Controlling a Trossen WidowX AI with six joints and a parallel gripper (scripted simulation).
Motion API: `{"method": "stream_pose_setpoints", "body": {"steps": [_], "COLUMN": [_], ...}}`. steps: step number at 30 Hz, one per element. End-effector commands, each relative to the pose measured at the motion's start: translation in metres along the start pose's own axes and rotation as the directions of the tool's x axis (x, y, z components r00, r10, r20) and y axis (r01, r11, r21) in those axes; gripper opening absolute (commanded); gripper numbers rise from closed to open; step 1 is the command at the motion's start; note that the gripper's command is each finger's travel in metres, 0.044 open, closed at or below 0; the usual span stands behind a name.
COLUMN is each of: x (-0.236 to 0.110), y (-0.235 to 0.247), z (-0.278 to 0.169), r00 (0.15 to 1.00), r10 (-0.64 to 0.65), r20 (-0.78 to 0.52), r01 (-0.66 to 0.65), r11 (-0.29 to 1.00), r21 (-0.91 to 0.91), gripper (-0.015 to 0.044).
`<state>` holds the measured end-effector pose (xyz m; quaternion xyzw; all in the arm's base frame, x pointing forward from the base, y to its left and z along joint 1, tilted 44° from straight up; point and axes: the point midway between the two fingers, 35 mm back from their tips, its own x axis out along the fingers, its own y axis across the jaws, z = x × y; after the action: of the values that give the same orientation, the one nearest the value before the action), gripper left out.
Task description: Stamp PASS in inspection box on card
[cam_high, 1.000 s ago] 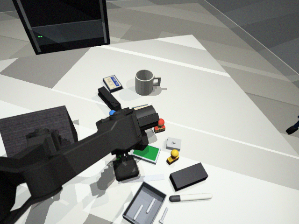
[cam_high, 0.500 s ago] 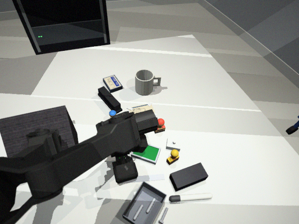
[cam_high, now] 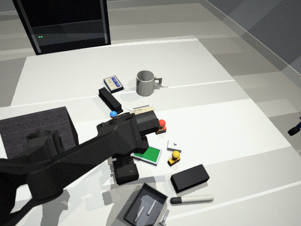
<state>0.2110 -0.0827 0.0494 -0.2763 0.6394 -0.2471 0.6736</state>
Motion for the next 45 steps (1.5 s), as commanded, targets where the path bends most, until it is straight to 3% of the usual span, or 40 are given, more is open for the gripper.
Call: {"method": "stream_pose_setpoints", "body": {"steps": [1, 3, 45], "x": [0.0, -0.001, -0.021], "y": [0.0, 0.0, 0.002], "z": [0.0, 0.0, 0.003], "r00": [1.0, 1.0, 1.0], "r10": [0.0, 0.001, 0.008], "r20": [0.0, 0.0, 0.001], "r01": [0.0, -0.001, -0.008], "r11": [1.0, 1.0, 1.0], "r21": [0.0, 0.0, 0.0], "gripper": [0.0028, 0.0, 0.0]}}
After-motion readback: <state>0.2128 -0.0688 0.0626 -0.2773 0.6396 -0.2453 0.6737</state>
